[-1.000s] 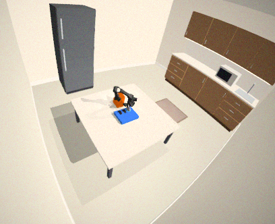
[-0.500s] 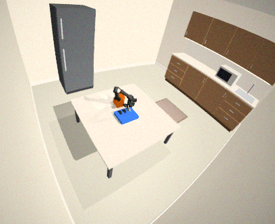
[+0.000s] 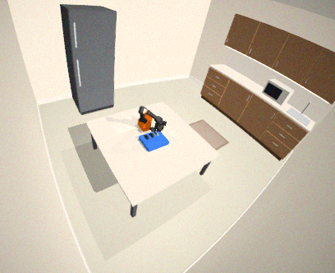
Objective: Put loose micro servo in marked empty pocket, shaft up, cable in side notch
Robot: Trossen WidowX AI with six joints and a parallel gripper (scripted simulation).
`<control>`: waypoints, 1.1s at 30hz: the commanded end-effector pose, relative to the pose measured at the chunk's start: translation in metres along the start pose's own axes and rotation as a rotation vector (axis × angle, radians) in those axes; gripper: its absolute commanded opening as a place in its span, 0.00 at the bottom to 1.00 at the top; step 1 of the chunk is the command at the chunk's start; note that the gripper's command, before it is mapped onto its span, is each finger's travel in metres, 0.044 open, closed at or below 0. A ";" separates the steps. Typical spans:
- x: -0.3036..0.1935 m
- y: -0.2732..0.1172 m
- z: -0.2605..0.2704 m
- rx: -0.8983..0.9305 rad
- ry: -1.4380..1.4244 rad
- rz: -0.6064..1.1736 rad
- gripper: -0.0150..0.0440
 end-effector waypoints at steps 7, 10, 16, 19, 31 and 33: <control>0.000 0.001 0.000 -0.001 -0.004 -0.003 0.52; 0.000 -0.001 0.000 0.000 -0.004 -0.003 0.57; -0.005 -0.034 -0.003 0.001 -0.004 -0.002 0.57; -0.003 -0.034 -0.003 0.001 -0.004 -0.003 0.57; 0.072 -0.076 0.003 0.003 -0.005 -0.006 1.00; 0.089 -0.087 0.001 0.003 -0.003 -0.006 1.00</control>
Point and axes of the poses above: the point midway between the two fingers, 35 mm back from their tips, its own y axis out along the fingers, its own z axis across the jaws, x = y × z, the point moved 1 cm from there along -y, back along the fingers, and after that the axes turned 1 degree about -y, right-handed, at the moved point
